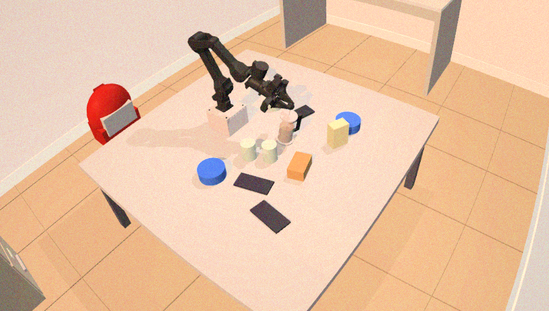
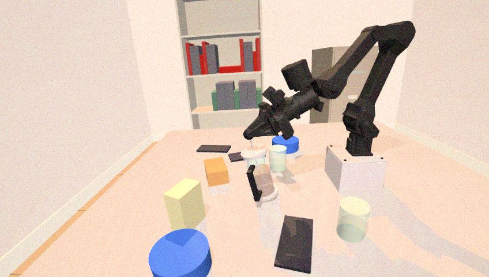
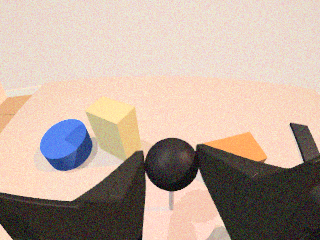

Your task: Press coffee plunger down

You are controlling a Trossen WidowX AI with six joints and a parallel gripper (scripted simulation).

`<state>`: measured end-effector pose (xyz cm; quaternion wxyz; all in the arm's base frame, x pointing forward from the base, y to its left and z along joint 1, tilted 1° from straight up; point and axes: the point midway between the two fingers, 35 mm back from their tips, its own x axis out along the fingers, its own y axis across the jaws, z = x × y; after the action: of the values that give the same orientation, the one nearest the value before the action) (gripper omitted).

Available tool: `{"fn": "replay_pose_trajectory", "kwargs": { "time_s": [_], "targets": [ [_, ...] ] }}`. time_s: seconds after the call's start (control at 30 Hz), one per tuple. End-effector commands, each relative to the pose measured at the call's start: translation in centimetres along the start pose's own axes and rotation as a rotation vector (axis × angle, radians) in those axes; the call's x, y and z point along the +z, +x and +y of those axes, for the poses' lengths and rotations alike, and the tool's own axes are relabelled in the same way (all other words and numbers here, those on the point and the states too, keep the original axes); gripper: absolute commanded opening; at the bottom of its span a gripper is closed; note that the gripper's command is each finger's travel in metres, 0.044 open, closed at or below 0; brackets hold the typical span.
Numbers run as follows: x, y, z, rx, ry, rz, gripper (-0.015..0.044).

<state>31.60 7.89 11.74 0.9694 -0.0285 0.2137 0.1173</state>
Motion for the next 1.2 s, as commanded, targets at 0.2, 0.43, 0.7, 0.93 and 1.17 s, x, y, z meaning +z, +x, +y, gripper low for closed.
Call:
{"fn": "replay_pose_trajectory", "kwargs": {
  "time_s": [0.2, 0.43, 0.7, 0.93, 1.17],
  "targets": [
    [-2.0, 1.0, 0.0, 0.002, -0.005, 0.069, 0.0128],
    [-1.7, 1.3, 0.0, 0.002, -0.005, 0.069, 0.0128],
    [-1.5, 1.5, 0.0, 0.002, -0.005, 0.068, 0.0128],
    [-1.4, 1.7, 0.0, 0.002, -0.005, 0.068, 0.0128],
    [-1.3, 1.8, -0.1, 0.002, -0.005, 0.068, 0.0128]
  ]
}}
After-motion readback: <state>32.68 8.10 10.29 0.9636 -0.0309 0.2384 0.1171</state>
